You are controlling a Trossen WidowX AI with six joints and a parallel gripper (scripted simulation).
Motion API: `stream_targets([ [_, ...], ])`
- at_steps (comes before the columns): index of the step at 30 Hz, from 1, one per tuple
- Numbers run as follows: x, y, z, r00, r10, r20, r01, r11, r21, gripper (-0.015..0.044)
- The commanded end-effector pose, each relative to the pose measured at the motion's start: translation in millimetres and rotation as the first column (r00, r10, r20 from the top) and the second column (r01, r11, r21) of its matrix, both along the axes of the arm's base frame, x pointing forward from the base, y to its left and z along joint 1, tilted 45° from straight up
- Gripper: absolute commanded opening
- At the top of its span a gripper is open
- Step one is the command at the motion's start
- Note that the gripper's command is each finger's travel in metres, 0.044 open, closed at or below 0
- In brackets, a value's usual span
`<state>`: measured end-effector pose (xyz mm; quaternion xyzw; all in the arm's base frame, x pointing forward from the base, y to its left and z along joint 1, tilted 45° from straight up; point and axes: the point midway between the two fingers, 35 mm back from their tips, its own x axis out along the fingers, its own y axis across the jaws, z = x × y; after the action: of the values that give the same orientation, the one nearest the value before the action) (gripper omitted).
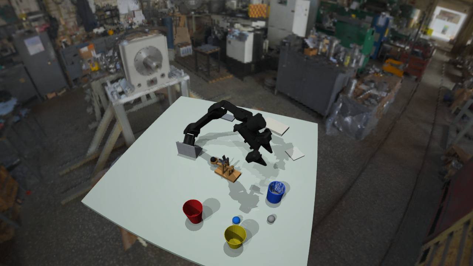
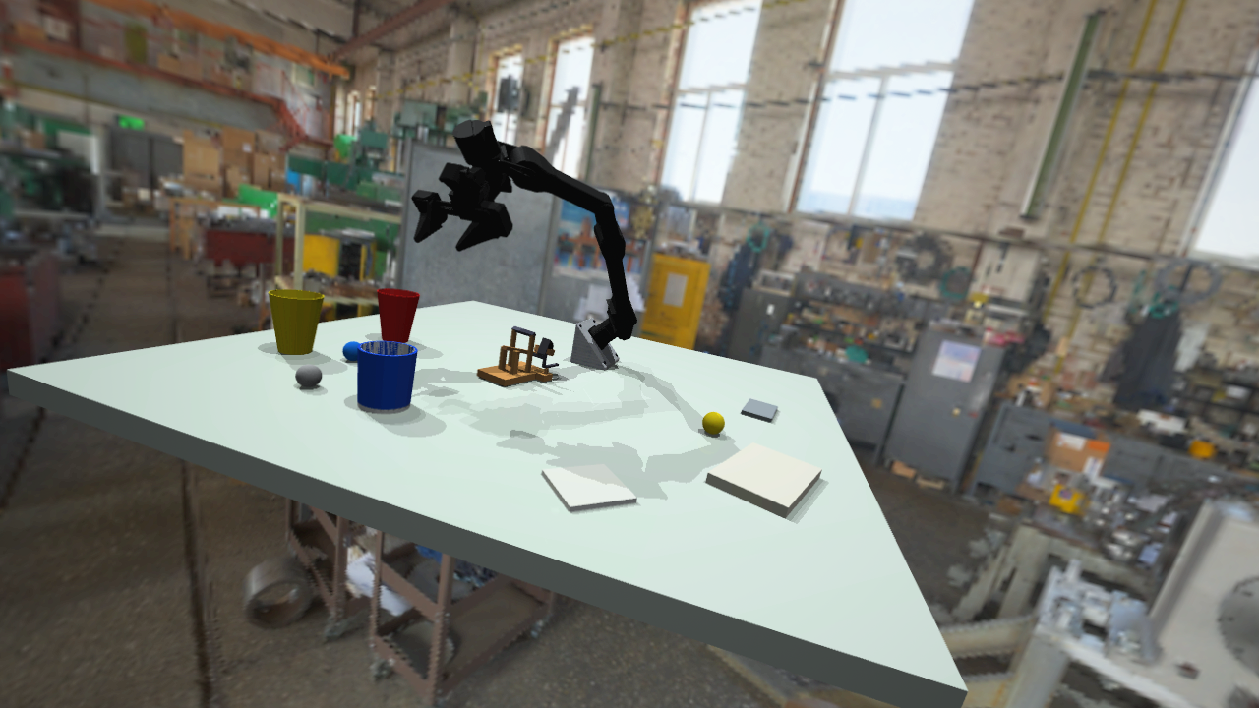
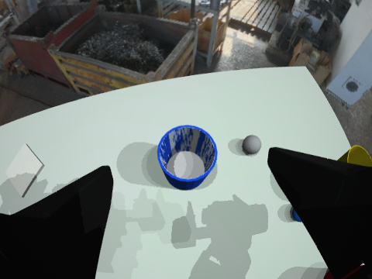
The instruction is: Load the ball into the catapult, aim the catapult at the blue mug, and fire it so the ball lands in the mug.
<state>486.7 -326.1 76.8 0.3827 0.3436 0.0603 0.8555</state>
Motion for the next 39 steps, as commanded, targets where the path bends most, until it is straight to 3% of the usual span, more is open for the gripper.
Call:
stream_targets([
  [1,0.7,-0.7,-4.2,1.0,-0.003,0.0,0.003,1.0,0.01,0.0361],
  [15,0.7,-0.7,-4.2,1.0,-0.003,0.0,0.003,1.0,0.01,0.0],
  [26,0.4,2.0,-4.0,1.0,0.005,-0.004,-0.005,1.0,-0.003,0.0],
  [39,-16.2,56.3,-0.4,0.974,0.193,-0.117,-0.216,0.947,-0.24,0.0],
])
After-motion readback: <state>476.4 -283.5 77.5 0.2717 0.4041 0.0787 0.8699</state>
